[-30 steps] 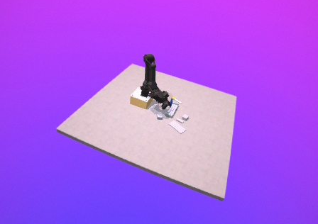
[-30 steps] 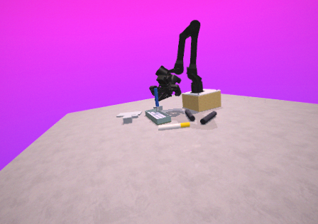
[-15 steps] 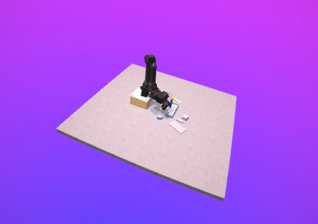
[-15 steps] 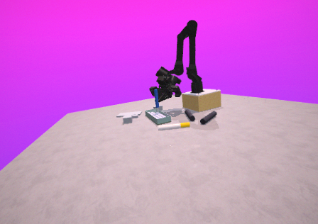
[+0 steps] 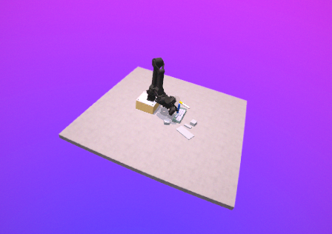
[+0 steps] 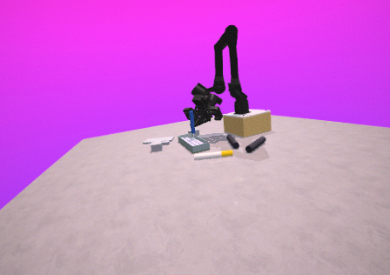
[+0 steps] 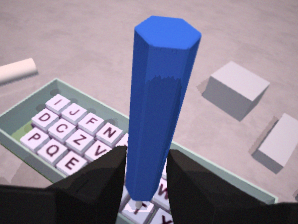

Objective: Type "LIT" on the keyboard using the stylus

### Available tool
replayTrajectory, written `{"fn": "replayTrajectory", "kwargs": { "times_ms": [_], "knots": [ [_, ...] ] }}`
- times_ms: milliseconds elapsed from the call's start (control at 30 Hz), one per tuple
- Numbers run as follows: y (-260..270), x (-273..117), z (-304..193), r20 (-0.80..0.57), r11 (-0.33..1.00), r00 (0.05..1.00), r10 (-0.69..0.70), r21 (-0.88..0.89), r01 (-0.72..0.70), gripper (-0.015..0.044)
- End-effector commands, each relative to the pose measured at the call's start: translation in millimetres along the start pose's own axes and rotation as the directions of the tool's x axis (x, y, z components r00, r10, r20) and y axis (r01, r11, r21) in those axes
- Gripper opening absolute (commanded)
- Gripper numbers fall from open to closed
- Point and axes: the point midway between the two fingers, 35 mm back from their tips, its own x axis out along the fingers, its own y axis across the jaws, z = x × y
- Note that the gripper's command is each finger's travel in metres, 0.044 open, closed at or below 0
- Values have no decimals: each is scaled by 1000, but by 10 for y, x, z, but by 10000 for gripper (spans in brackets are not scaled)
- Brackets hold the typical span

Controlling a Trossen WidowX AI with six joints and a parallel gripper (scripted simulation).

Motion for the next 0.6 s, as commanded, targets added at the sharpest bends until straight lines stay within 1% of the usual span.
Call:
{"fn": "replayTrajectory", "kwargs": {
  "times_ms": [0,567],
  "knots": [
    [7,12,-28,-3,1000,1000,2,9,-2,81],
    [-2,-6,13,-3,1000,1000,2,8,-2,81]
  ]
}}
